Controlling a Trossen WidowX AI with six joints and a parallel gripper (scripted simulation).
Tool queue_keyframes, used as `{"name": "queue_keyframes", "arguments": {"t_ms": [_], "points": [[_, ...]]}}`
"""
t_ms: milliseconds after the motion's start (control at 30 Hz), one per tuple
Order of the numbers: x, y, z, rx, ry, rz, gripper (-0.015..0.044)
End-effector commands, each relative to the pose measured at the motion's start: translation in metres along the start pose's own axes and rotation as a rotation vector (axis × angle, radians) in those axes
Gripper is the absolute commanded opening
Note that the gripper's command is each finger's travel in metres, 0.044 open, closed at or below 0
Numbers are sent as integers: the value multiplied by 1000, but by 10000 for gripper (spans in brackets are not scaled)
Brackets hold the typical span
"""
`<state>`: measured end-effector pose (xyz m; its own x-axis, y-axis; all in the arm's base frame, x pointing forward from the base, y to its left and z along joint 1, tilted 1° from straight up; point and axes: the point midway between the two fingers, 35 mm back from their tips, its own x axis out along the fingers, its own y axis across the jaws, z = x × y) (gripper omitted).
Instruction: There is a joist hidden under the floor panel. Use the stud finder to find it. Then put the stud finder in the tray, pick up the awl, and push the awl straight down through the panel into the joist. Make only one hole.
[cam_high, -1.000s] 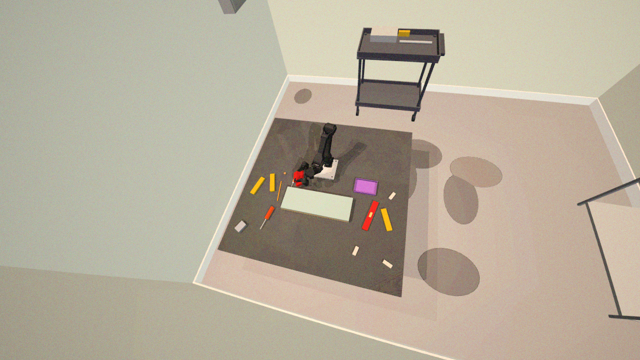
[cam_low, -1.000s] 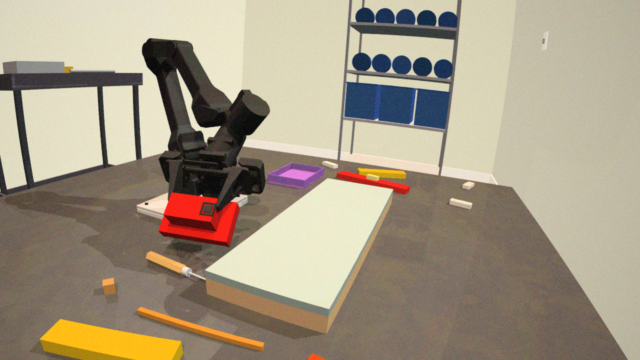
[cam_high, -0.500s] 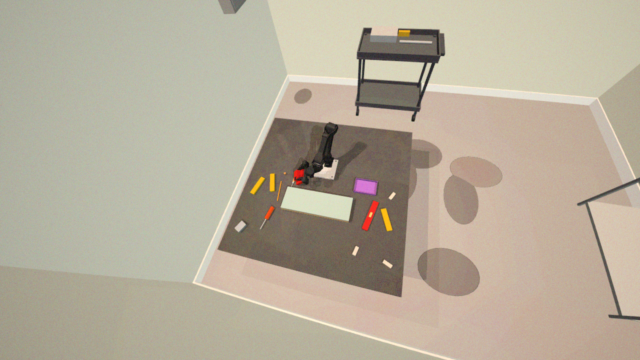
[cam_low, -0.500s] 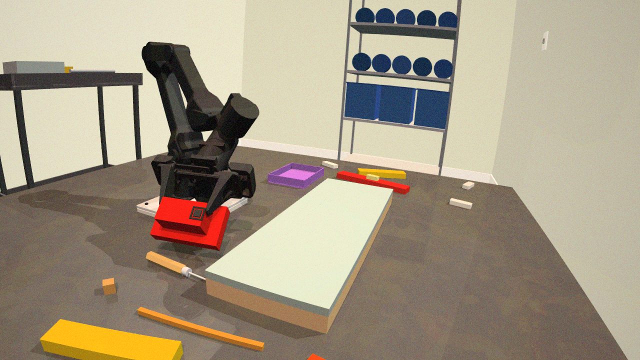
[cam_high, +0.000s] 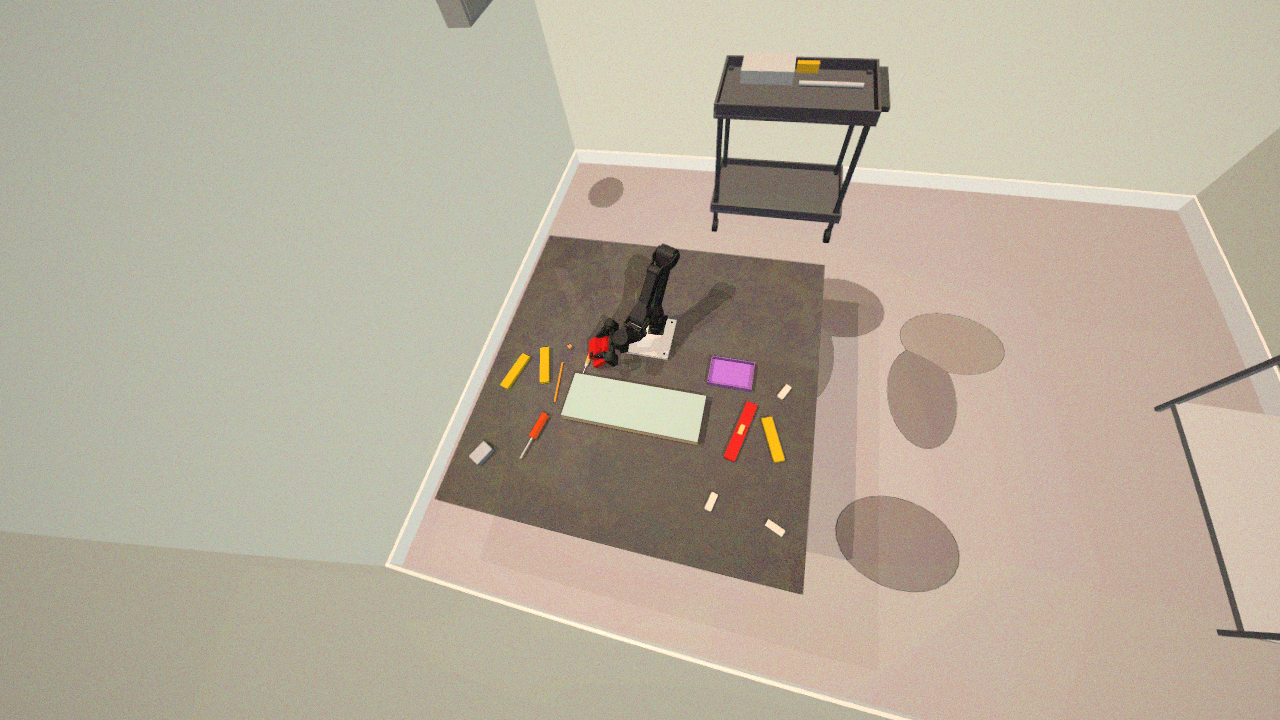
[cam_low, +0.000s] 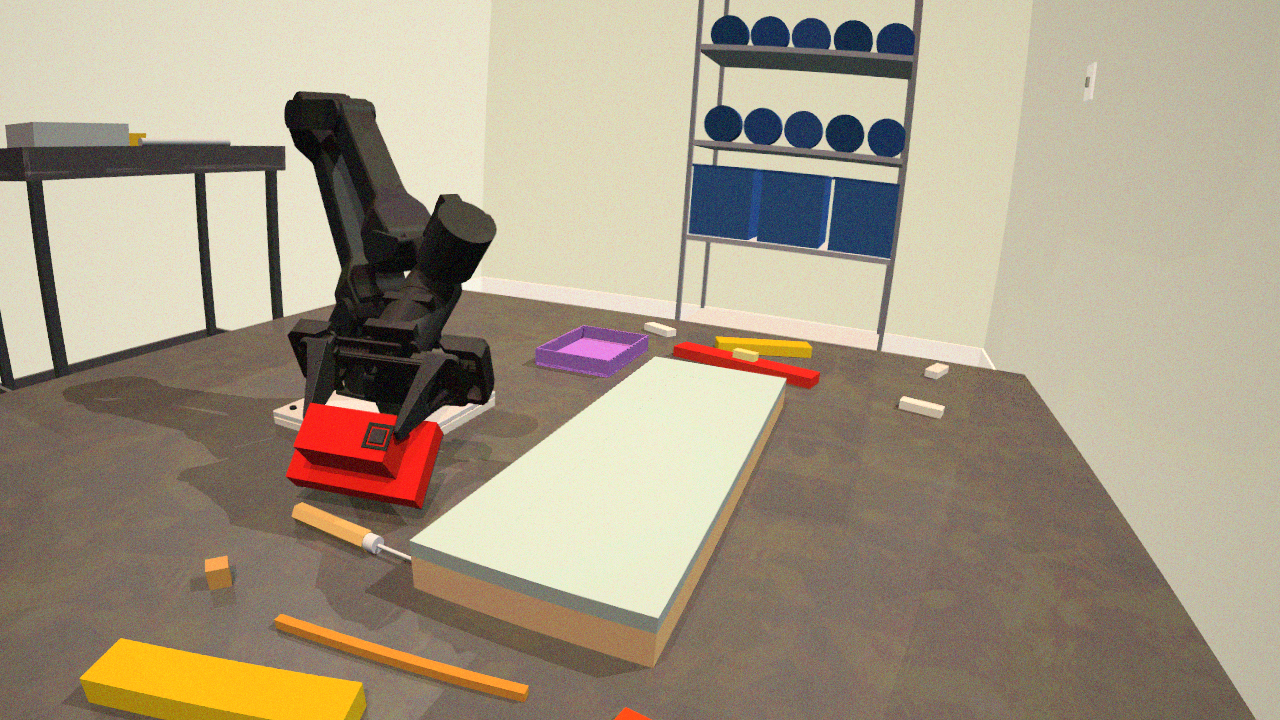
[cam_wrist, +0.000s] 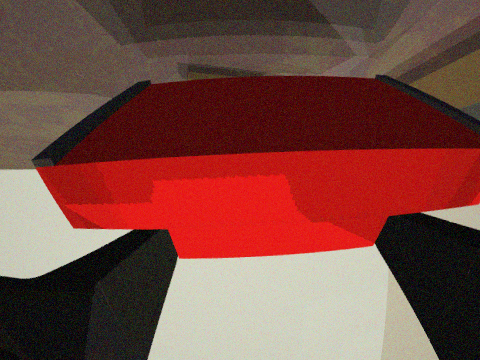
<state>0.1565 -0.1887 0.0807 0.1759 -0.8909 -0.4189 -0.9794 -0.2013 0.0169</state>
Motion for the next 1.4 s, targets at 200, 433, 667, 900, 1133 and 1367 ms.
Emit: {"name": "queue_keyframes", "arguments": {"t_ms": [200, 433, 667, 900, 1133, 1367], "points": [[1, 9, 3, 6, 10, -8, 0], [2, 16, 8, 3, 11, -9, 0], [4, 15, 11, -2, 6, -6, 184], [5, 14, 14, -6, 0, -1, 368], [4, 13, 16, -6, -1, -2, 380], [2, 12, 19, -6, -2, -2, 380]]}}
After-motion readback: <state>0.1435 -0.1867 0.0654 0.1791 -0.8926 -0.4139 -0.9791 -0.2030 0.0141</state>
